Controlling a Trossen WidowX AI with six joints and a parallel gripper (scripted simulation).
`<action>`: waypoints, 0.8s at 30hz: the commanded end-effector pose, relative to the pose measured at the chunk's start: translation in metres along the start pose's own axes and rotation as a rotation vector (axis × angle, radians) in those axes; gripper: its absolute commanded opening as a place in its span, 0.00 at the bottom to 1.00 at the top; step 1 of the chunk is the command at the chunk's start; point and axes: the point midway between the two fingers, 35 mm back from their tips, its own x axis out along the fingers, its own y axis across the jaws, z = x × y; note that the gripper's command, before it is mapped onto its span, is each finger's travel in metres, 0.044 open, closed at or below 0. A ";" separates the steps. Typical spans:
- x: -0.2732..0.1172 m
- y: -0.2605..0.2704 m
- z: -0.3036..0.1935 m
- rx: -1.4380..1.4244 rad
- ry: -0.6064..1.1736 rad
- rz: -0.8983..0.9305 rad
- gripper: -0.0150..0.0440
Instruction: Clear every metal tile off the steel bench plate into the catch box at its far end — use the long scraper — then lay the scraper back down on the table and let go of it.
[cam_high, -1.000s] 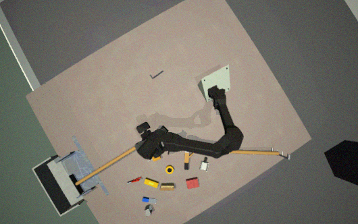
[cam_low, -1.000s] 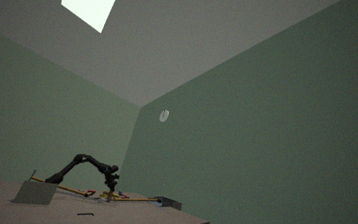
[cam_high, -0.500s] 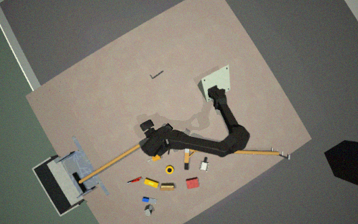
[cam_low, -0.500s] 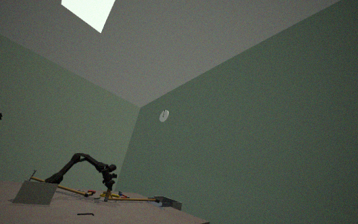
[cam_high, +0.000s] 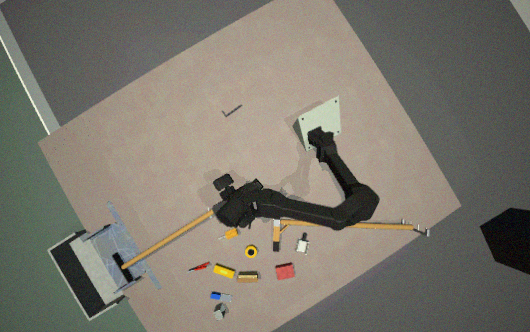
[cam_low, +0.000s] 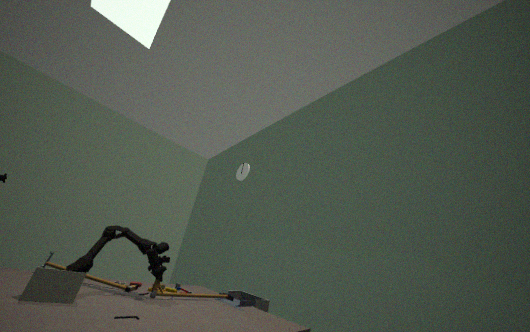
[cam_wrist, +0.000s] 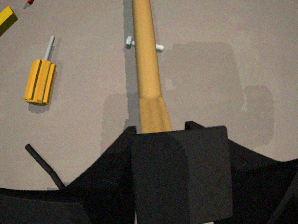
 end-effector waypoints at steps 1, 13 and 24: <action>-0.010 0.001 0.000 -0.008 -0.018 0.001 0.25; -0.022 0.001 -0.016 -0.008 -0.019 0.001 0.25; -0.033 0.001 -0.030 -0.008 -0.020 0.000 0.25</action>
